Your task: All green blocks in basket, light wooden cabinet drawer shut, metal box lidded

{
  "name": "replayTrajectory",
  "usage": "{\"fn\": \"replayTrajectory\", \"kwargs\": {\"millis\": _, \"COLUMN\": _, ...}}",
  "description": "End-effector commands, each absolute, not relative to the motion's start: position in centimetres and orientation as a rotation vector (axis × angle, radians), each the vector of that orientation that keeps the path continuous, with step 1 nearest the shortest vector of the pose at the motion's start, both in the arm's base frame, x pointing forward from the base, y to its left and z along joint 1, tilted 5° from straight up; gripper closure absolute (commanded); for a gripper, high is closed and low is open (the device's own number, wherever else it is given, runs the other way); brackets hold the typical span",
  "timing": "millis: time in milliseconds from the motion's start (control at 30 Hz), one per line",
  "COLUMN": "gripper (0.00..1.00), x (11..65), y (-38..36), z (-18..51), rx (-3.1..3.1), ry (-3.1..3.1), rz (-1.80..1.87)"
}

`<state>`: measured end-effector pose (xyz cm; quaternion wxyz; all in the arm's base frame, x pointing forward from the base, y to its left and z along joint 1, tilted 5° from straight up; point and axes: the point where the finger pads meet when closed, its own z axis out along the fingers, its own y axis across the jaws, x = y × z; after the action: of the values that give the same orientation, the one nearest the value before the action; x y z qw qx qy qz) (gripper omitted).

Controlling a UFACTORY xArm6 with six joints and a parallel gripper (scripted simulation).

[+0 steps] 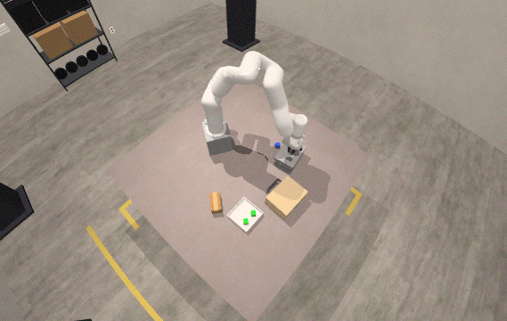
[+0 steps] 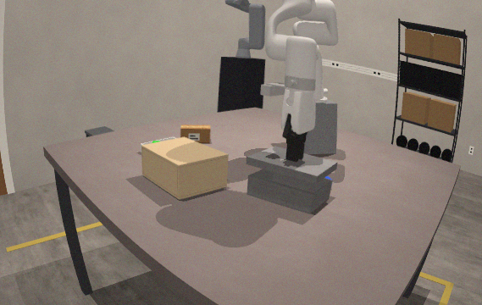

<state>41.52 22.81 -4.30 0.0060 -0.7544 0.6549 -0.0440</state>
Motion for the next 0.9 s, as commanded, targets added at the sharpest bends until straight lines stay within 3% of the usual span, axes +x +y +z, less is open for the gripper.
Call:
{"fn": "replayTrajectory", "kwargs": {"millis": 0, "gripper": 1.00, "x": 41.67, "y": 22.90, "z": -4.16, "rx": -2.358, "ry": 2.047, "rz": -0.139}}
{"fn": "replayTrajectory", "kwargs": {"millis": 867, "gripper": 1.00, "x": 41.71, "y": 22.88, "z": -4.69, "rx": -2.358, "ry": 2.047, "rz": -0.139}}
